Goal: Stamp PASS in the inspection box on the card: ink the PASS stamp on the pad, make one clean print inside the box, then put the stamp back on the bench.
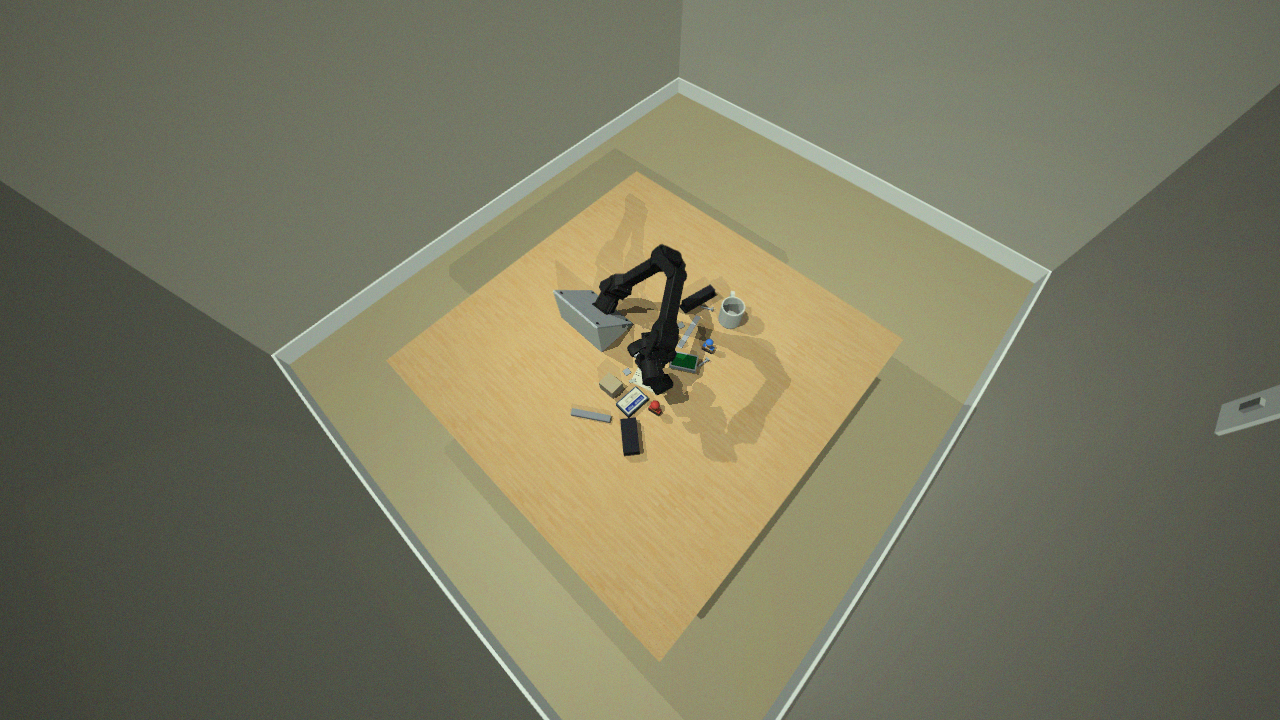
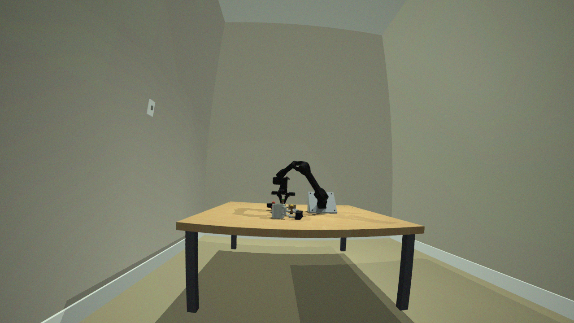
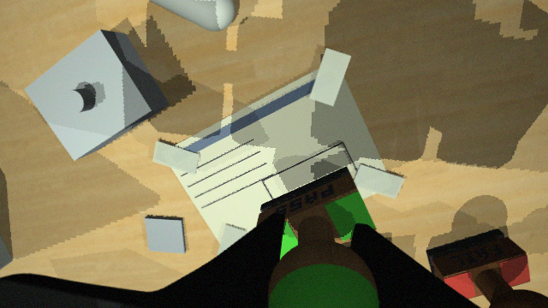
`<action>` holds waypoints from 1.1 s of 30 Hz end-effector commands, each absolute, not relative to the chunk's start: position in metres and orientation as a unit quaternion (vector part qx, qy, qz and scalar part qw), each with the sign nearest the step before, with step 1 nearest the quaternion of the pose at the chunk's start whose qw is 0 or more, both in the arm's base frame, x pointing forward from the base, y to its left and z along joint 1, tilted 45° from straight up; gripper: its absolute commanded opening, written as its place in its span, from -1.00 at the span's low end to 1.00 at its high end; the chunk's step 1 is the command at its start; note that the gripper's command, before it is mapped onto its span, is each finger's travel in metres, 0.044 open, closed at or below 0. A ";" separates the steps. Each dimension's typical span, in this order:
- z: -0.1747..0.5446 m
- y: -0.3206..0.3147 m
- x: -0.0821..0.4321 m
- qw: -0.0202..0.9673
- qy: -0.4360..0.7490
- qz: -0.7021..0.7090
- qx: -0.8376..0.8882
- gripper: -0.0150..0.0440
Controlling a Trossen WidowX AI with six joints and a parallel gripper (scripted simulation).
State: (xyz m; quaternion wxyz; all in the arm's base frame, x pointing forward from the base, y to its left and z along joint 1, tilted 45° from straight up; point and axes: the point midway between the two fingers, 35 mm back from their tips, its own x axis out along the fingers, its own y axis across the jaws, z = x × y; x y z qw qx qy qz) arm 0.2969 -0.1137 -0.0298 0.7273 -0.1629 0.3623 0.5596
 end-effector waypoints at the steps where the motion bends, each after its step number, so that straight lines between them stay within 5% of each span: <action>1: -0.024 -0.121 0.298 0.726 0.362 0.559 -0.169 -0.49; 24: 0.001 -0.143 0.294 0.726 0.362 0.560 -0.169 -0.49; 33: 0.027 -0.123 0.339 0.726 0.361 0.559 -0.172 -0.49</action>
